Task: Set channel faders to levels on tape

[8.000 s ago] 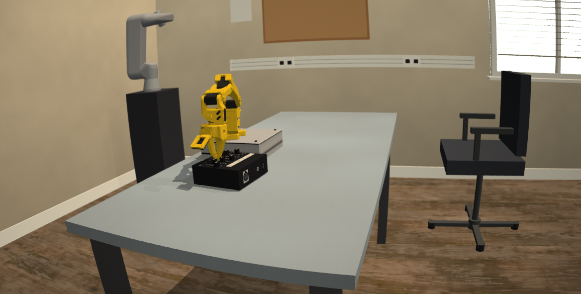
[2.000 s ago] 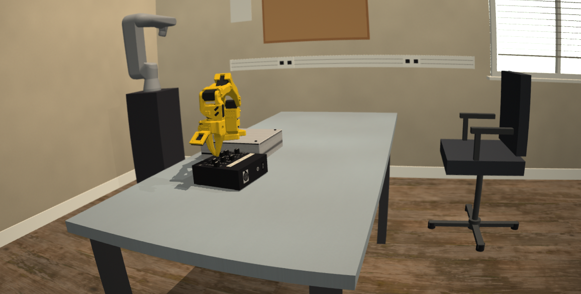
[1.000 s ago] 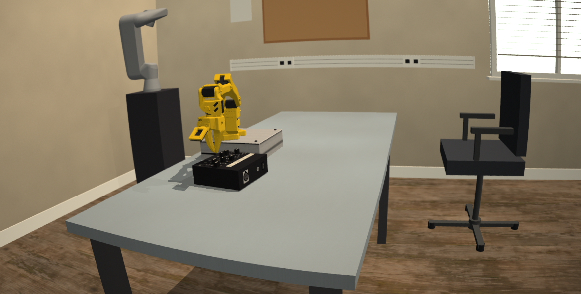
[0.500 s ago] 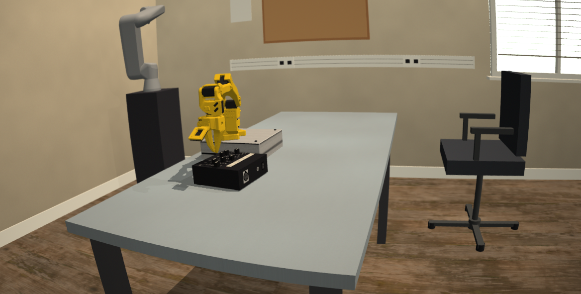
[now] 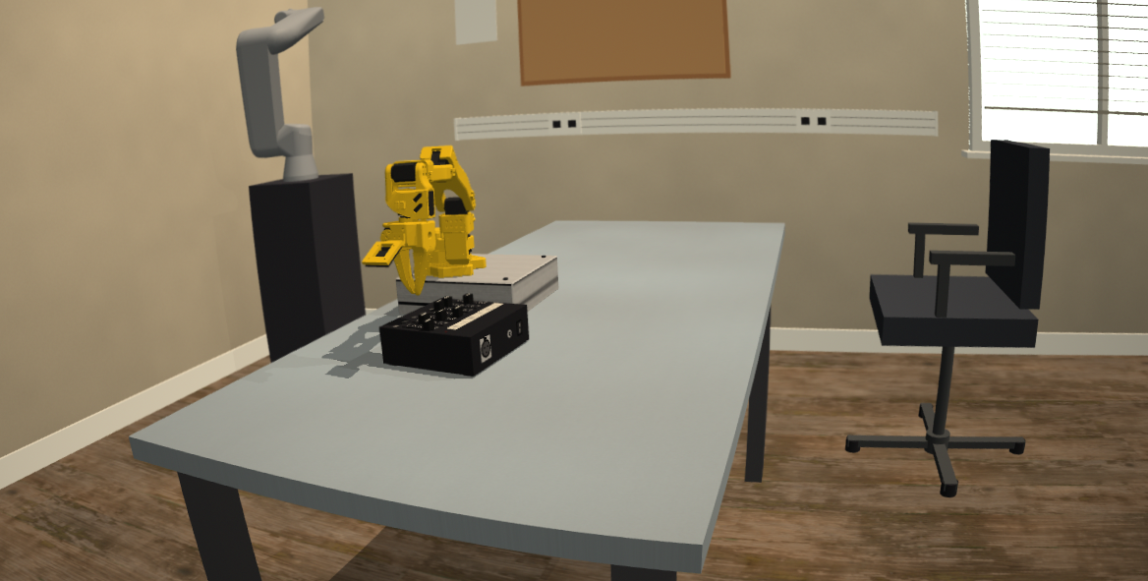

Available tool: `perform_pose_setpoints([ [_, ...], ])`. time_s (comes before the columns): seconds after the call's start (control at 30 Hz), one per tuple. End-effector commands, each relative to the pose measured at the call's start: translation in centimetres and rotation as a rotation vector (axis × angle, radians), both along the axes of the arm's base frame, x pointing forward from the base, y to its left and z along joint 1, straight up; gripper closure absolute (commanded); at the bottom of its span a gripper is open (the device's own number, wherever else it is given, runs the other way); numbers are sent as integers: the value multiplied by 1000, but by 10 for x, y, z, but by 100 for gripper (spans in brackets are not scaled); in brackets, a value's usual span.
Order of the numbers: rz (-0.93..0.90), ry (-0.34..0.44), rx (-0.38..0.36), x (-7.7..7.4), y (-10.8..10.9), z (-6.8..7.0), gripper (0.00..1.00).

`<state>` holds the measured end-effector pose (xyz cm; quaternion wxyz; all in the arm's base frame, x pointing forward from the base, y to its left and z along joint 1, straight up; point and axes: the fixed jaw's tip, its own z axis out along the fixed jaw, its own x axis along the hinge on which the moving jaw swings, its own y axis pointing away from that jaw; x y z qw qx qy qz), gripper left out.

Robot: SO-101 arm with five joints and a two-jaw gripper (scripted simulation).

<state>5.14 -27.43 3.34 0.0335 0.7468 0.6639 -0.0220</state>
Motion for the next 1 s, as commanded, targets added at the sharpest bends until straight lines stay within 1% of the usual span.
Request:
perform_pose_setpoints([
  [0.0,-3,2,11,-6,-1,0,100],
  [0.27,-4,0,-14,-11,-5,6,100],
  [0.97,-4,0,-15,-12,-6,6,100],
])
